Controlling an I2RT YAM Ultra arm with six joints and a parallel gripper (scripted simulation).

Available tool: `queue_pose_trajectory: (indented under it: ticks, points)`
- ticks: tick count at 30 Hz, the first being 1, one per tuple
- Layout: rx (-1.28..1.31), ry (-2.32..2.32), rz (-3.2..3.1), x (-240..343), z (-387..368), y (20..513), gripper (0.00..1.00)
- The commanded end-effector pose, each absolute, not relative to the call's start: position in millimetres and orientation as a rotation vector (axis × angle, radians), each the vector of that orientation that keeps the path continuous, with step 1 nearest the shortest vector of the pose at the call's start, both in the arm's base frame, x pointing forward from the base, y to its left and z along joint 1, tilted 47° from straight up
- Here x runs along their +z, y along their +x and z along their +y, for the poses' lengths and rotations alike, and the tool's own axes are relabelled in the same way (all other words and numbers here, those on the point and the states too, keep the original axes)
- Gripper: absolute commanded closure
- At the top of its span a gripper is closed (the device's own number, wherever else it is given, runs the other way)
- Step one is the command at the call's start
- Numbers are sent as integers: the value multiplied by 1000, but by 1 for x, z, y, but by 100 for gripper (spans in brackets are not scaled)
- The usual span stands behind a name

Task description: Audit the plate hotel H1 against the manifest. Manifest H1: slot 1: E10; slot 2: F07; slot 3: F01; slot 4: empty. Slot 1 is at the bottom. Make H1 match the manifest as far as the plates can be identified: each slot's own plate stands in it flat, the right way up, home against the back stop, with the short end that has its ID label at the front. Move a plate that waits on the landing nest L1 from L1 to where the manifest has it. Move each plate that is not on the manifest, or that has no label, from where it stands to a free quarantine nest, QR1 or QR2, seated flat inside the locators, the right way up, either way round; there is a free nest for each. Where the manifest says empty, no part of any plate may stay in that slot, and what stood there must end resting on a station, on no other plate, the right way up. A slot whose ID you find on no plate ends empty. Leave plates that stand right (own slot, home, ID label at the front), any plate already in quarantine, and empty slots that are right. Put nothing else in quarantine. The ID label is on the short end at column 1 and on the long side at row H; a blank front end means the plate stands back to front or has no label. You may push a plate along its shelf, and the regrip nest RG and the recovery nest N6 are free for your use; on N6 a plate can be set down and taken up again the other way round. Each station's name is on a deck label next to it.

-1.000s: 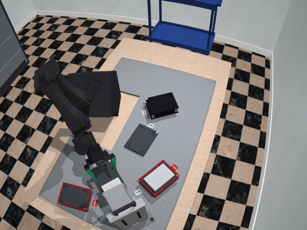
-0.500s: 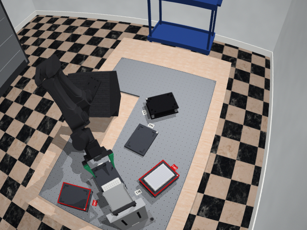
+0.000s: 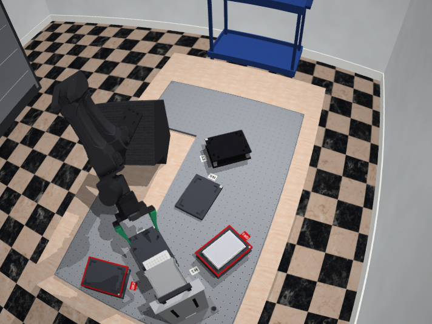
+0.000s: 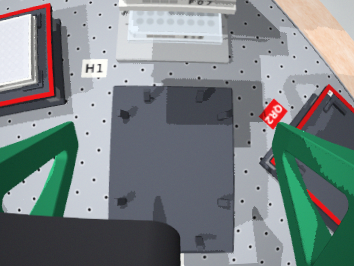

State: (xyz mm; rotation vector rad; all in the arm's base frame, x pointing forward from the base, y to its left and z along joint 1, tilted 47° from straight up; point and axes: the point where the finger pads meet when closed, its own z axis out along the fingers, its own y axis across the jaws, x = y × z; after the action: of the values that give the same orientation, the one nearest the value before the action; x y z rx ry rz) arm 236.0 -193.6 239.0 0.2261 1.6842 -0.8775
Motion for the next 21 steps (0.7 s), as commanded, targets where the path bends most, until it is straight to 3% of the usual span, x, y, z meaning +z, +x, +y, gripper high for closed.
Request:
queue_pose_trajectory:
  ticks: [1, 8, 9, 21]
  points:
    - [-873, 207, 1670, 239, -188, 230, 0]
    - [-880, 189, 1619, 261, -184, 232, 0]
    - [-869, 208, 1680, 232, -193, 233, 100]
    - [-873, 202, 1653, 244, -190, 234, 100]
